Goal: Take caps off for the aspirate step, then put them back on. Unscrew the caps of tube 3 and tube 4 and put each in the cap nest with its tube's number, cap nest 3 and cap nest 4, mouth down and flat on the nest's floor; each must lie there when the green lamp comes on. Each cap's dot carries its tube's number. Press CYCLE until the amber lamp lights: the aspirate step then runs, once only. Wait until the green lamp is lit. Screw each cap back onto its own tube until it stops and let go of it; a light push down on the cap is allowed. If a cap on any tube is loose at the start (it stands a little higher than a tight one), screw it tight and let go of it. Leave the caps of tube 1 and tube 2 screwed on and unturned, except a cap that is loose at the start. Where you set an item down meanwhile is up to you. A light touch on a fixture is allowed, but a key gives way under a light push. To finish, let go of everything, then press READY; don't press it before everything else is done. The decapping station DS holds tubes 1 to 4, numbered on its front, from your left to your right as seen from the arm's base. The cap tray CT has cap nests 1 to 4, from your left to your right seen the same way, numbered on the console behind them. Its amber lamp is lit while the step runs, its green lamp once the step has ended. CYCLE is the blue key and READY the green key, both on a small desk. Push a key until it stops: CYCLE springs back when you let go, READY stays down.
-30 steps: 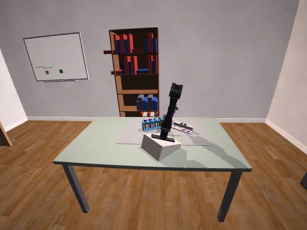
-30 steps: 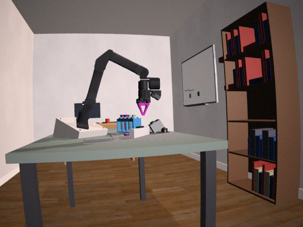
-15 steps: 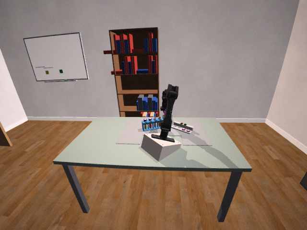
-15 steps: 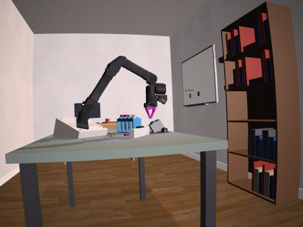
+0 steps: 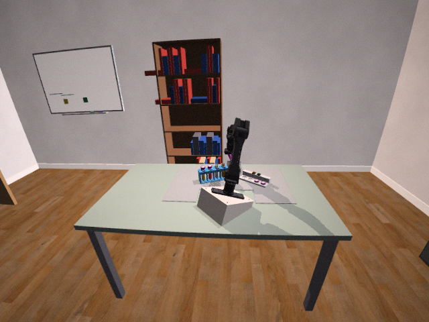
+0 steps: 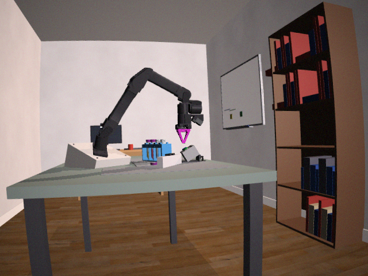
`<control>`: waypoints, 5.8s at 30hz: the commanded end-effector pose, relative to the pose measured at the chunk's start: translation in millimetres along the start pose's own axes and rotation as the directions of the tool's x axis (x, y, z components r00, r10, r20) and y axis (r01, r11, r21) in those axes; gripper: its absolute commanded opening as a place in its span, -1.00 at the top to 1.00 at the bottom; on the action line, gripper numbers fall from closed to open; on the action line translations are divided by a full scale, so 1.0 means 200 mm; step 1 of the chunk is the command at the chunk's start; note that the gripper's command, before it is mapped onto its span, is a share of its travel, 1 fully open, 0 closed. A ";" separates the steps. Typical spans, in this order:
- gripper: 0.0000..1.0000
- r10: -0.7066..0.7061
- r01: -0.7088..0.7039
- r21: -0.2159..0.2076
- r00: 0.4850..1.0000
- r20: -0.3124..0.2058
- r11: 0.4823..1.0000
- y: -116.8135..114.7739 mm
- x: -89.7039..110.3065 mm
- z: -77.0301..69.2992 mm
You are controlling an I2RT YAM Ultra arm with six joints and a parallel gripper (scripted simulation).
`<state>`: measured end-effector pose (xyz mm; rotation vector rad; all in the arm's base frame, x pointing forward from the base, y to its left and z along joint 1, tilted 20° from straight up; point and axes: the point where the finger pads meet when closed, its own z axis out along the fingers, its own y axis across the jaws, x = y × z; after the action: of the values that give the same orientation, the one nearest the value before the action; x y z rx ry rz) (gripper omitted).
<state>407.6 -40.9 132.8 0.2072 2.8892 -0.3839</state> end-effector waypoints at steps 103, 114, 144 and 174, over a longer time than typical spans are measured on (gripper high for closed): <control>1.00 0.008 -0.008 -0.002 1.000 0.028 1.000 0.00 -0.03 0.11; 1.00 0.008 -0.008 -0.002 1.000 0.028 1.000 0.00 -0.03 0.11; 1.00 0.008 -0.008 -0.002 1.000 0.028 1.000 0.00 -0.03 0.11; 1.00 0.008 -0.008 -0.002 1.000 0.028 1.000 0.00 -0.03 0.11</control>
<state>413.4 -48.4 108.8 0.2143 2.8797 -0.3844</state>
